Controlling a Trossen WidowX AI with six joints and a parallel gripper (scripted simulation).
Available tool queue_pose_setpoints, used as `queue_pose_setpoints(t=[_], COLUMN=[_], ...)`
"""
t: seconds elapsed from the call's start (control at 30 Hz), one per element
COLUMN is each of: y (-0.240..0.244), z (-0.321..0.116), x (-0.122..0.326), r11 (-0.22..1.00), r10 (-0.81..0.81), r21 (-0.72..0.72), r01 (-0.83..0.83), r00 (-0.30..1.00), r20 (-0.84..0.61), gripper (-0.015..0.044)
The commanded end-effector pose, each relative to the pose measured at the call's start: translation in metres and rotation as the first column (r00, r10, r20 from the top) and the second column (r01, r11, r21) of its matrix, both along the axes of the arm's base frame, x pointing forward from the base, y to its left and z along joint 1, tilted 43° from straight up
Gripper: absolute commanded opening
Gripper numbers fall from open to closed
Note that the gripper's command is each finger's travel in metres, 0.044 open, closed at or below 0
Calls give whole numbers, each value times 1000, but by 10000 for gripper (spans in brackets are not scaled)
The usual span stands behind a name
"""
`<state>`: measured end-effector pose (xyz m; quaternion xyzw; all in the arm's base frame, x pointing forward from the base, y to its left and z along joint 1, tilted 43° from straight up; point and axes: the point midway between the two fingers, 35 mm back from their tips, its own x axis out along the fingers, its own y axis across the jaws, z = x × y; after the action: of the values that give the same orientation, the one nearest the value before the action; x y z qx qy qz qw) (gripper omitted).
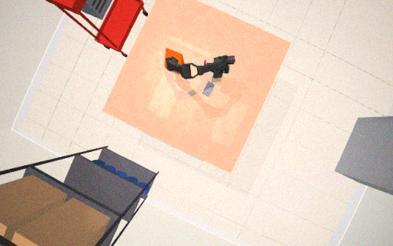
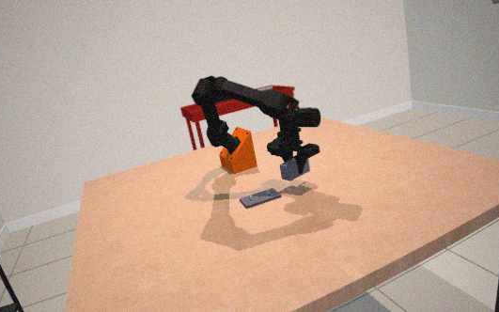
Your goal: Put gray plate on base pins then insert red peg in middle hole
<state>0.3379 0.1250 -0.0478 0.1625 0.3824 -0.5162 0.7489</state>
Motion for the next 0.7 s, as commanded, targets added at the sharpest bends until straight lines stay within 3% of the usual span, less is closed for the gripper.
queue_pose_setpoints(t=[0.0,0.67], y=[10,48], z=[10,59], x=[-1,-19], r11=[1000,1000], r10=[-4,-5], r21=[9,9], r01=[4,5], r00=[1000,1000], r20=[4,2], gripper=[0,0])
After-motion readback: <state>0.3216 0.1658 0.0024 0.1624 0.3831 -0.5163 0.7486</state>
